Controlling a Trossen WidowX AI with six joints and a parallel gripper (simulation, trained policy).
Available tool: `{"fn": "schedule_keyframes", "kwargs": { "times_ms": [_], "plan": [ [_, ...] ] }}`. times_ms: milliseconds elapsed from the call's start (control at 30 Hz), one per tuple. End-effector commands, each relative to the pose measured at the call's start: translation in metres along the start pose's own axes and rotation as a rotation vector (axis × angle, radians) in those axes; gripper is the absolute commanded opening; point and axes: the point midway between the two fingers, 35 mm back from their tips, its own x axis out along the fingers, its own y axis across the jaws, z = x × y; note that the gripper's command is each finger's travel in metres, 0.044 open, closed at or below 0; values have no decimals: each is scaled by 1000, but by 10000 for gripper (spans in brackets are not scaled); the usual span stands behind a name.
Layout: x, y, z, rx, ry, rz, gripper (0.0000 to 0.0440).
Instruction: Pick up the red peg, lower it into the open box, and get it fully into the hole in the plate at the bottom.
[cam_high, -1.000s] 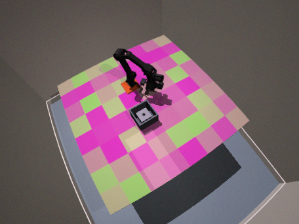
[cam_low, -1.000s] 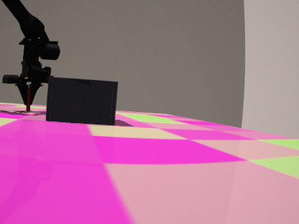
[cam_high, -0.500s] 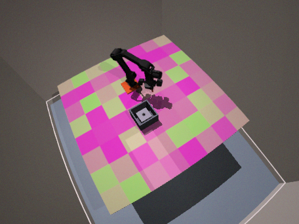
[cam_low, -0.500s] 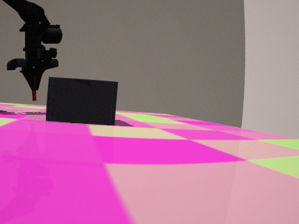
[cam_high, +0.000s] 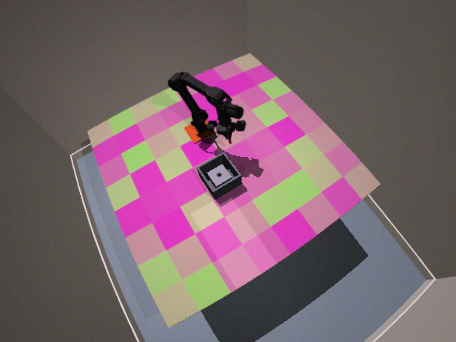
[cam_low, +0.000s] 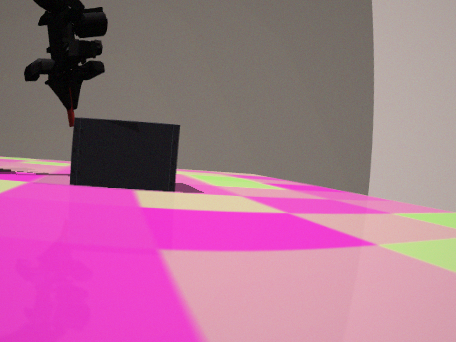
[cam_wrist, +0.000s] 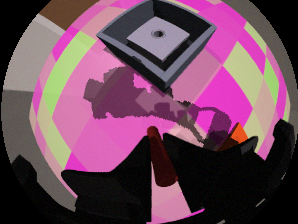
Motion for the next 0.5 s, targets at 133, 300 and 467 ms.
{"fn": "schedule_keyframes", "kwargs": {
  "times_ms": [133,300,467],
  "plan": [
    [-3,-5,35,38,-47,-17,0],
    [-1,-9,56,69,-72,-26,0],
    [3,-14,74,99,-93,-35,0]
  ]
}}
